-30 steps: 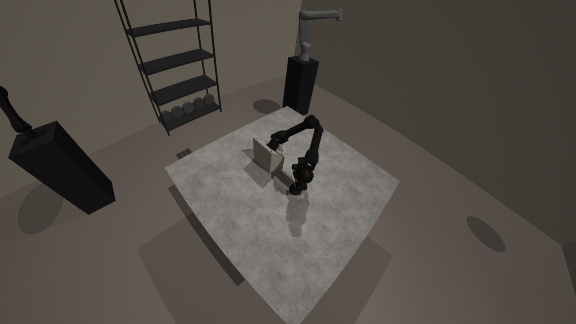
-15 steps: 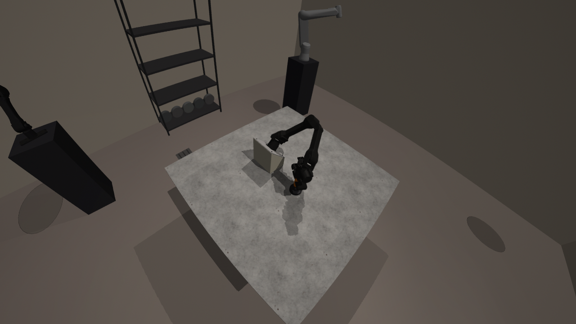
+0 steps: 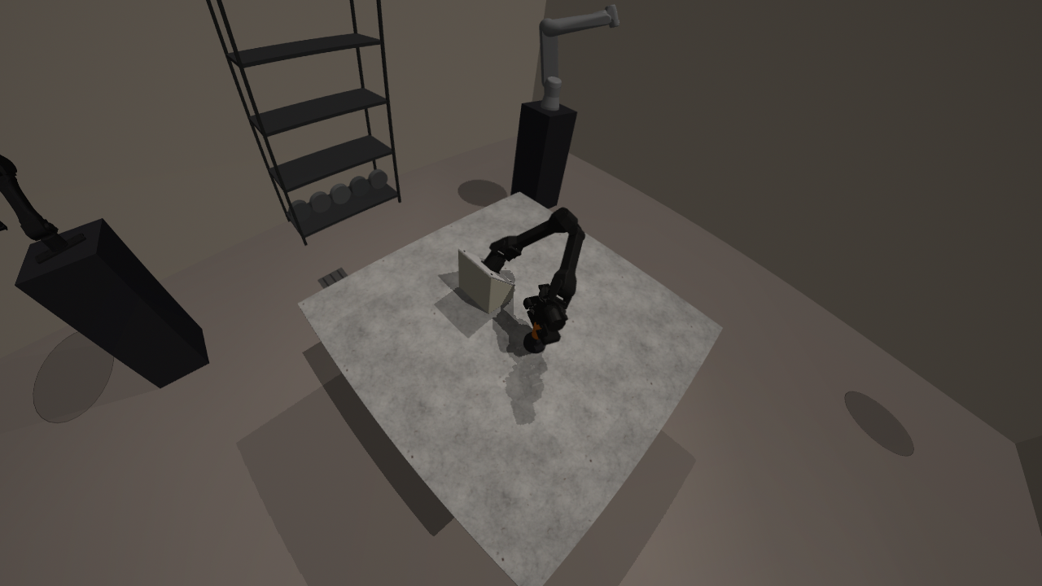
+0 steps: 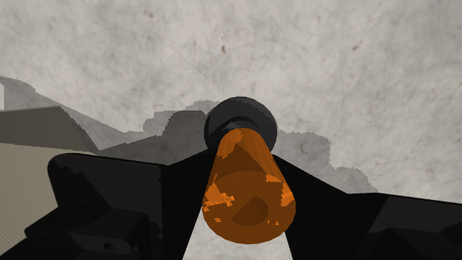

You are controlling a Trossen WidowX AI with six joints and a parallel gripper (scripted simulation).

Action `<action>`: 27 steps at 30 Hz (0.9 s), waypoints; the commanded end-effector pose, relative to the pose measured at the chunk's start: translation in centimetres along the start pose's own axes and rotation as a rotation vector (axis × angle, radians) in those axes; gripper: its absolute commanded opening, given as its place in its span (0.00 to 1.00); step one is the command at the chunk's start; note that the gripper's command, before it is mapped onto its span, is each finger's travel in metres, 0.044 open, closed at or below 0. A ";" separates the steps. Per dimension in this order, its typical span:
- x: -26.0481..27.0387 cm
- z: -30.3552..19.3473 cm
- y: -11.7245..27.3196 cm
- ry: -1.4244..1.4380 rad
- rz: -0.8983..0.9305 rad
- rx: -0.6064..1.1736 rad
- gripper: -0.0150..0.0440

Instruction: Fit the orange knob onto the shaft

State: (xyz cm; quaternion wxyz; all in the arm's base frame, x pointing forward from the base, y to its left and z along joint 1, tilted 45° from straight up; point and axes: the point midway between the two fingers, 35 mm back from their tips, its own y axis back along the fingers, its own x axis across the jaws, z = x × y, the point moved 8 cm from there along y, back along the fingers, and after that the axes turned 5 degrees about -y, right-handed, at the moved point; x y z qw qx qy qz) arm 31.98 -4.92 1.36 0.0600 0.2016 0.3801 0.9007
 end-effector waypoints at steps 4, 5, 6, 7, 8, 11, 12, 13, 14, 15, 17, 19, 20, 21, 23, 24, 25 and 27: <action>0.2 -0.1 0.0 0.007 -0.002 0.001 0.25; 0.2 -0.1 0.0 0.007 -0.002 0.001 0.25; 0.1 -0.1 -0.1 0.007 -0.002 0.001 0.25; 0.1 0.0 -0.2 0.007 -0.002 0.001 0.25; 0.1 0.0 -0.3 0.007 -0.002 0.001 0.25; 0.1 0.0 -0.2 0.007 -0.002 0.001 0.25; 0.1 0.0 -0.2 0.007 -0.002 0.001 0.25; 0.1 0.0 -0.2 0.007 -0.002 0.001 0.25; 0.1 -0.1 -0.1 0.007 -0.002 0.001 0.25; 0.1 -0.1 0.1 0.007 -0.002 0.001 0.25; 0.1 -0.1 0.2 0.007 -0.002 0.001 0.25; 0.0 0.0 0.3 0.007 -0.002 0.001 0.25; 0.0 0.0 0.3 0.017 -0.002 0.001 0.25; 0.0 0.0 0.3 0.034 -0.002 0.001 0.25; 0.0 0.0 0.3 0.094 -0.002 0.001 0.25; 0.0 0.0 0.3 0.133 -0.002 0.001 0.25; -0.1 -0.1 0.3 0.176 -0.002 0.001 0.25; -0.1 -0.1 0.2 0.217 -0.002 0.001 0.25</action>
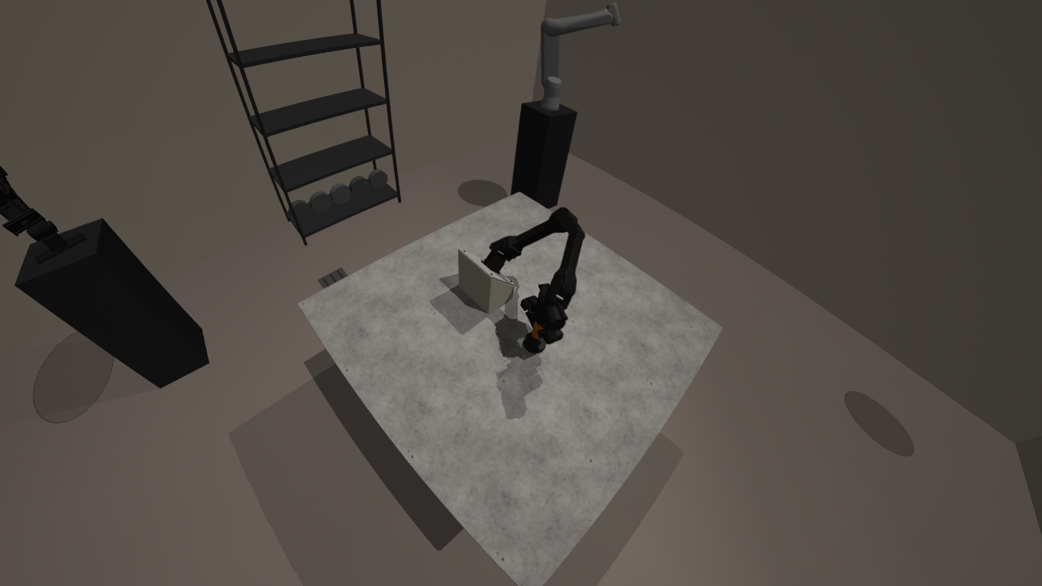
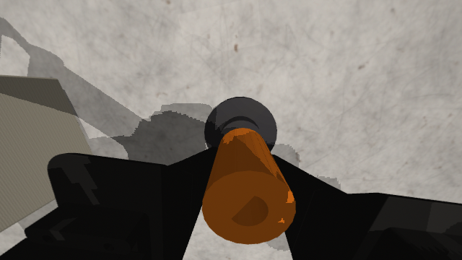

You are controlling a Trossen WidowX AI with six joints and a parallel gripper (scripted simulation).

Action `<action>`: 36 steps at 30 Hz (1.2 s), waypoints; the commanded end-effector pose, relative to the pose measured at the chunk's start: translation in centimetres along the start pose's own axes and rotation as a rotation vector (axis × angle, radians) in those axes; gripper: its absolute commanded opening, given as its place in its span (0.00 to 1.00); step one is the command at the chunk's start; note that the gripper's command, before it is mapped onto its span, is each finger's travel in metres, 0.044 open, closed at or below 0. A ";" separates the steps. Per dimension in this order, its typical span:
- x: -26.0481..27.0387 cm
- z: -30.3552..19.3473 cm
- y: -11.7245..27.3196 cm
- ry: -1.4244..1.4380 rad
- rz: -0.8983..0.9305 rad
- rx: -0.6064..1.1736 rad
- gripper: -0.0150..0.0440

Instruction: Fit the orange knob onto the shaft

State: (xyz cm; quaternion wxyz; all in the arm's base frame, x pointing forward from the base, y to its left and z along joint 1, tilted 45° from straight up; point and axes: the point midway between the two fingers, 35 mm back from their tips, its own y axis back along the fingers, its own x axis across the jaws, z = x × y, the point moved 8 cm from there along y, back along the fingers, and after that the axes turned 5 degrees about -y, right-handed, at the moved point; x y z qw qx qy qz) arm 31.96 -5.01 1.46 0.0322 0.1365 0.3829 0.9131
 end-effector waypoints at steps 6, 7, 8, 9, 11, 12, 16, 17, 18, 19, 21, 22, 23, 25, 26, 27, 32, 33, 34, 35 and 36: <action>0.0 -0.1 -0.2 0.073 -0.003 0.002 0.25; 0.1 -0.1 -0.2 0.073 -0.003 0.002 0.25; 0.1 -0.1 -0.2 0.073 -0.003 0.002 0.25; 0.1 -0.1 -0.2 0.073 -0.003 0.002 0.25; 0.1 0.0 -0.1 0.073 -0.003 0.002 0.25; 0.1 0.0 -0.1 0.073 -0.003 0.002 0.25; 0.0 0.0 0.0 0.073 -0.003 0.002 0.25; 0.0 0.0 -0.1 0.073 -0.003 0.002 0.25; 0.0 0.0 -0.3 0.073 -0.003 0.002 0.25; 0.0 0.0 -0.3 0.073 -0.003 0.002 0.25; 0.0 0.0 -0.3 0.073 -0.003 0.002 0.25; 0.0 0.0 -0.4 0.073 -0.003 0.002 0.25; 0.0 0.0 -0.3 0.073 -0.003 0.002 0.25; 0.1 -0.1 -0.3 0.073 -0.003 0.002 0.25; 0.1 -0.1 -0.3 0.073 -0.003 0.002 0.25; 0.1 -0.1 -0.4 0.073 -0.003 0.002 0.25; 0.2 -0.1 -0.3 0.073 -0.002 0.002 0.25; 0.2 -0.1 -0.1 0.073 -0.002 0.002 0.25; 0.2 -0.1 -0.1 0.073 -0.002 0.002 0.25; 0.2 -0.1 0.0 0.073 -0.003 0.002 0.25; 0.2 0.0 0.1 0.073 -0.003 0.002 0.25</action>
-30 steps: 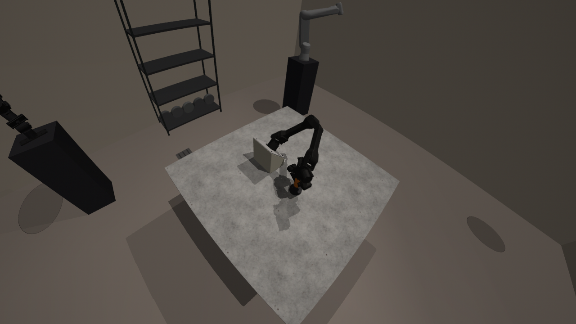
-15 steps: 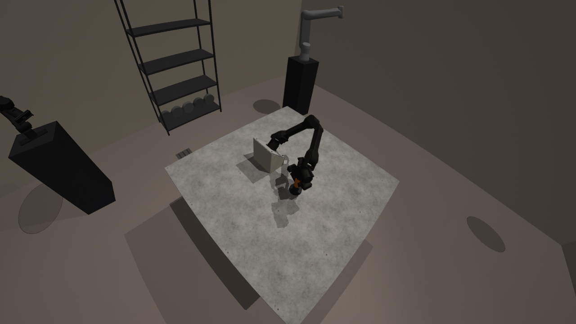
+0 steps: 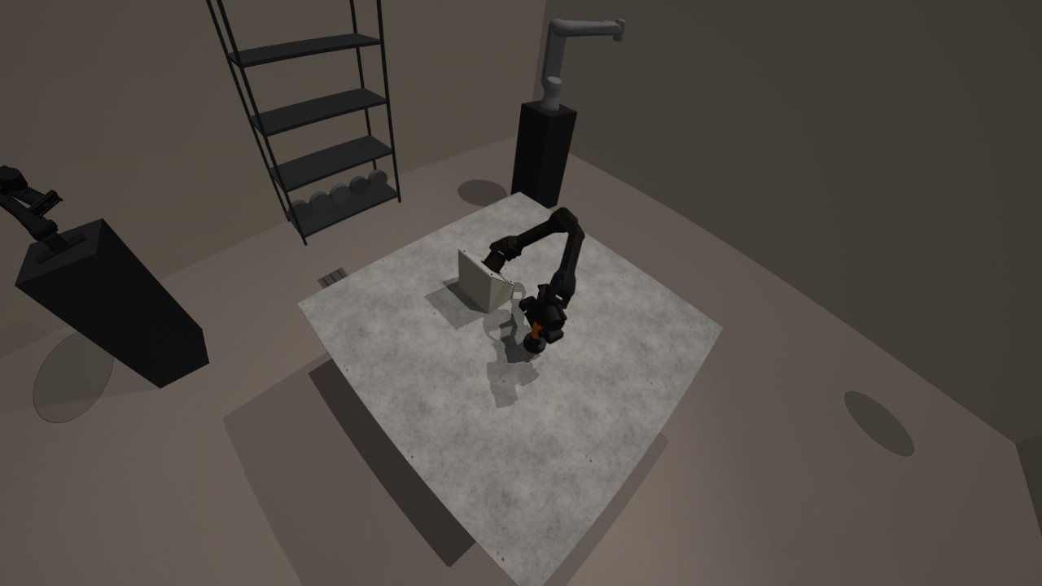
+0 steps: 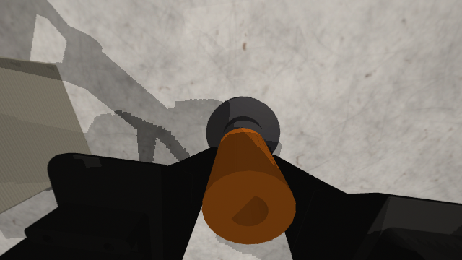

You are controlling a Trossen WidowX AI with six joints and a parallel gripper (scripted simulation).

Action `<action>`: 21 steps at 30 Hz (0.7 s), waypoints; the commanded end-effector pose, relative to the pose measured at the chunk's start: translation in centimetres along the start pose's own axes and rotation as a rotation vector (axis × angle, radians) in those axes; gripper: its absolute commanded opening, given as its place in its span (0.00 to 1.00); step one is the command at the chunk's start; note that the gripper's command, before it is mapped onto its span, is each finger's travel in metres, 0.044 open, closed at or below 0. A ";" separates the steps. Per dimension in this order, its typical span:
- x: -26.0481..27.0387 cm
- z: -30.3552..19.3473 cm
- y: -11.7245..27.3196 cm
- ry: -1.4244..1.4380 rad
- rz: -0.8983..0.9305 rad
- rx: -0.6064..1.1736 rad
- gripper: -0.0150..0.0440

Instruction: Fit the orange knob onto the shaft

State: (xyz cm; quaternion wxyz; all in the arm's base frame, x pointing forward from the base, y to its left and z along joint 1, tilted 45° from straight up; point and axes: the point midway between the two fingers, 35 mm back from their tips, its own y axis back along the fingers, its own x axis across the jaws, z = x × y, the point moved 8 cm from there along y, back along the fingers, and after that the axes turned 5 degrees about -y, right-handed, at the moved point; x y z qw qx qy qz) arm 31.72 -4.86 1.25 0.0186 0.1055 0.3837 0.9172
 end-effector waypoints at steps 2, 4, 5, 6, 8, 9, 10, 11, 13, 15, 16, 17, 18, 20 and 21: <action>0.0 0.1 0.4 0.014 -0.004 0.002 0.25; 0.0 0.1 0.4 0.060 -0.004 0.002 0.25; -0.1 0.1 0.4 0.092 -0.004 0.003 0.25; -0.1 0.1 0.5 0.131 -0.003 0.003 0.25; -0.2 0.1 0.4 0.204 -0.003 0.003 0.25; -0.3 0.1 0.4 0.214 -0.003 0.003 0.25; -0.4 0.1 0.4 0.214 -0.003 0.003 0.25; -0.4 0.1 0.3 0.214 -0.003 0.003 0.25; -0.4 0.0 0.2 0.214 -0.003 0.003 0.25; -0.3 0.0 0.1 0.214 -0.003 0.003 0.25; -0.3 0.0 0.1 0.214 -0.003 0.003 0.25; -0.3 0.0 0.1 0.214 -0.003 0.003 0.25; -0.3 0.0 0.2 0.214 -0.003 0.003 0.25; -0.2 0.0 0.2 0.214 -0.003 0.003 0.25; -0.2 0.0 0.2 0.214 -0.003 0.003 0.25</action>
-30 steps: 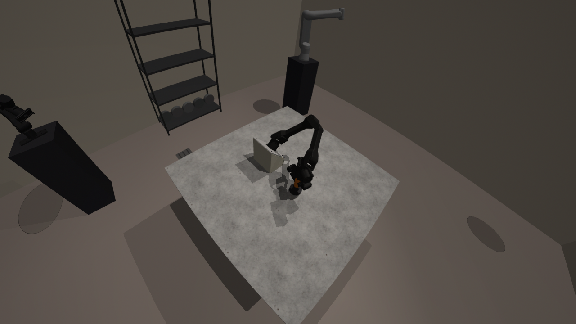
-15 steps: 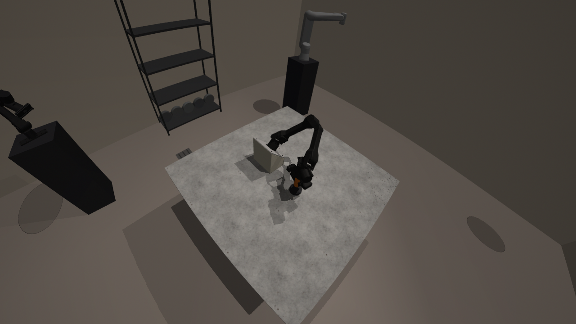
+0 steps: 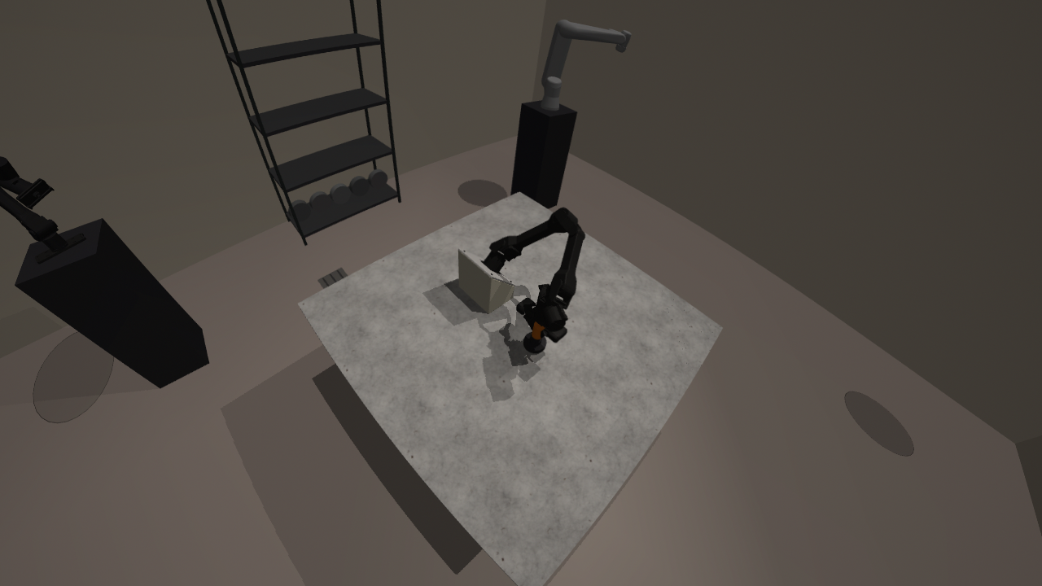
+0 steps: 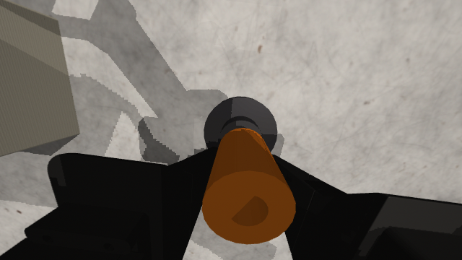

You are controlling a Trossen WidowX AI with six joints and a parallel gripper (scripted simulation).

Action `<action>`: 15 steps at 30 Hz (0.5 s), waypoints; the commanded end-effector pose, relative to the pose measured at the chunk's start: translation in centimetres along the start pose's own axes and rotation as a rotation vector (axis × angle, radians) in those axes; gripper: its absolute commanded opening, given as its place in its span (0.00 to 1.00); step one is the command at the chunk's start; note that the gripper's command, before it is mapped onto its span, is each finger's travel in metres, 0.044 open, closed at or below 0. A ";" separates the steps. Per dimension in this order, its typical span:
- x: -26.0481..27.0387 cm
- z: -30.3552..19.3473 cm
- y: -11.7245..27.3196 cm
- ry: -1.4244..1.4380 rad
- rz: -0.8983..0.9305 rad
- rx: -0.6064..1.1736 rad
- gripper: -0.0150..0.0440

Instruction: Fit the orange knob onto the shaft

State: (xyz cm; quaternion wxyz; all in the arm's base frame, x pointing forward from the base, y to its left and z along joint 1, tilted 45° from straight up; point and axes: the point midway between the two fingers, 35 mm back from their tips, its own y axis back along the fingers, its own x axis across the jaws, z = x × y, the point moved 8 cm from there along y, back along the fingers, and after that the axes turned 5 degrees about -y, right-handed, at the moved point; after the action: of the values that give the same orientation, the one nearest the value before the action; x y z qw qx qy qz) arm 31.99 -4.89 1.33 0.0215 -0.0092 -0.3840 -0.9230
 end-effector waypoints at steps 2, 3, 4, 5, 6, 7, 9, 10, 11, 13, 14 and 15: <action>0.2 -0.1 0.1 0.005 -0.003 0.002 0.25; 0.2 -0.1 0.1 0.005 -0.003 0.002 0.25; 0.2 0.0 0.0 0.005 -0.003 0.002 0.25; 0.1 0.0 -0.2 0.005 -0.003 0.002 0.25; 0.1 0.0 -0.2 0.005 -0.003 0.002 0.25; 0.1 0.0 -0.2 0.005 -0.003 0.002 0.25; 0.1 0.0 -0.1 0.005 -0.003 0.002 0.25; 0.1 0.0 -0.1 0.005 -0.003 0.002 0.25; 0.1 0.0 -0.1 0.005 -0.003 0.002 0.25; 0.1 0.0 0.0 0.005 -0.003 0.002 0.25; 0.1 0.0 0.1 0.005 -0.003 0.002 0.25; 0.1 0.0 0.2 0.005 -0.003 0.002 0.25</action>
State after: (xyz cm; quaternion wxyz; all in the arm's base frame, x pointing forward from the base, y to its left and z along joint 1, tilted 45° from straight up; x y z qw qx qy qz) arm 31.86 -4.82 1.23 0.0221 -0.0068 -0.3845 -0.9228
